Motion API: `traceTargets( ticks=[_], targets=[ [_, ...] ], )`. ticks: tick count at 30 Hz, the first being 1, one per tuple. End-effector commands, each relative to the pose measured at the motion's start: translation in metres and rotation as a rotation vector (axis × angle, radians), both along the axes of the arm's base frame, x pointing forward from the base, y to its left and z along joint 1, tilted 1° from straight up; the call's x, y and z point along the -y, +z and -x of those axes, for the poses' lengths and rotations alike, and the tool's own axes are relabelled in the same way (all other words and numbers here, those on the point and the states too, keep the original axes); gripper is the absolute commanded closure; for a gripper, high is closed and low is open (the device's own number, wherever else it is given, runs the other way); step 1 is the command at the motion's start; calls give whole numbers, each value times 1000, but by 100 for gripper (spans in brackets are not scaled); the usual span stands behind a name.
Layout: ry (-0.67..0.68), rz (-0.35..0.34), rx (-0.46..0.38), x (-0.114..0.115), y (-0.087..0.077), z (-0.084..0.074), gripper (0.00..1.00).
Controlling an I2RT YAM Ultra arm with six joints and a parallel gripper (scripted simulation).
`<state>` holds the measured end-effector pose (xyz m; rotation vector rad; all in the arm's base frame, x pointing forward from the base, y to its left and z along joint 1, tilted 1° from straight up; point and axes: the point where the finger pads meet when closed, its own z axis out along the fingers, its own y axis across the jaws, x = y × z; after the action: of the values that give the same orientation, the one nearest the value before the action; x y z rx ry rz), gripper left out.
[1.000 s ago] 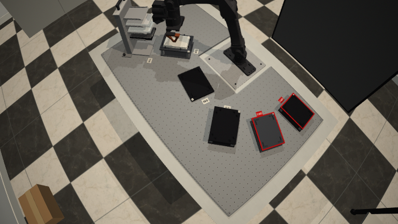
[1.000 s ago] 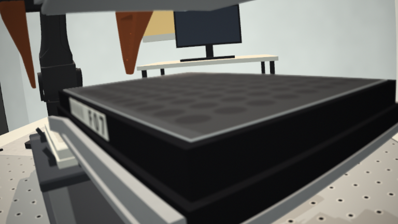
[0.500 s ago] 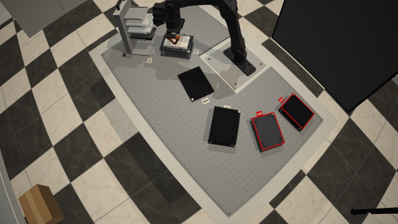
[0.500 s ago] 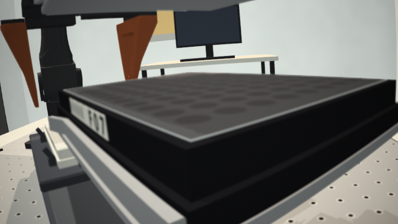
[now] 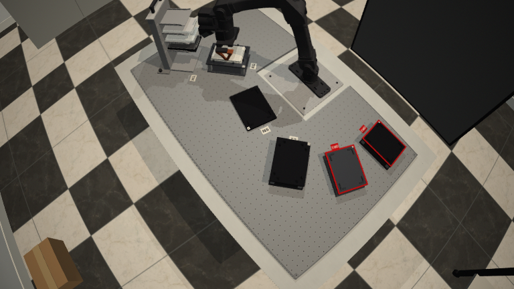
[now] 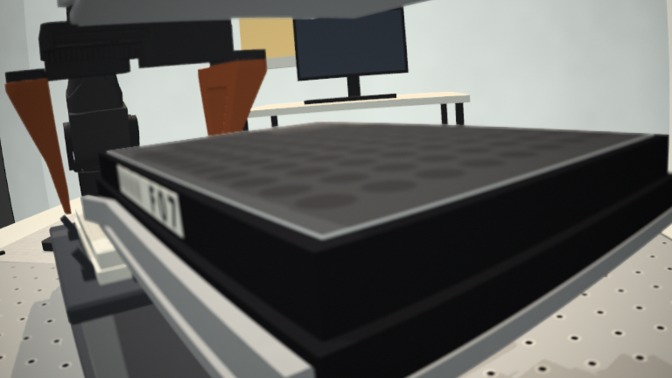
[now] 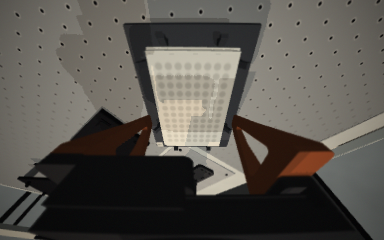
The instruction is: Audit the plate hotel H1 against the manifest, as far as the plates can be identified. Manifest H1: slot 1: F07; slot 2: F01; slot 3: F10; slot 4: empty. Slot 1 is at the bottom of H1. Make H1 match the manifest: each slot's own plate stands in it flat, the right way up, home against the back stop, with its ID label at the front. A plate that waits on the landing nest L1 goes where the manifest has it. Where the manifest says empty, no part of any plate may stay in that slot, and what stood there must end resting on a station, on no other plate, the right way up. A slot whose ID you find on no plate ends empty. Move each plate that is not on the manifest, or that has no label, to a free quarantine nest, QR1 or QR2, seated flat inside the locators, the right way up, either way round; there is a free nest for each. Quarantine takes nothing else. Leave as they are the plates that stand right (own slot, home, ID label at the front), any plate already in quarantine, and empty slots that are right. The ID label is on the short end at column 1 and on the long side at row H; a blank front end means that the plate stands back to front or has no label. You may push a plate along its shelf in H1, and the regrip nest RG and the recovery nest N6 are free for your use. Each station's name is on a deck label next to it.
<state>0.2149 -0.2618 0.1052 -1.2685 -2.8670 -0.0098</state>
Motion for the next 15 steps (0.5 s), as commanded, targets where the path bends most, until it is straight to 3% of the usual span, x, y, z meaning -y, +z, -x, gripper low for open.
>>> traceTargets(
  ticks=[1,2,5,15],
  targets=[
    [1,57,43,9,10,-10,0],
    [1,30,21,3,-1,-5,0],
    [1,23,15,3,-8,-5,0],
    [2,24,16,4,-19,-6,0]
  ],
)
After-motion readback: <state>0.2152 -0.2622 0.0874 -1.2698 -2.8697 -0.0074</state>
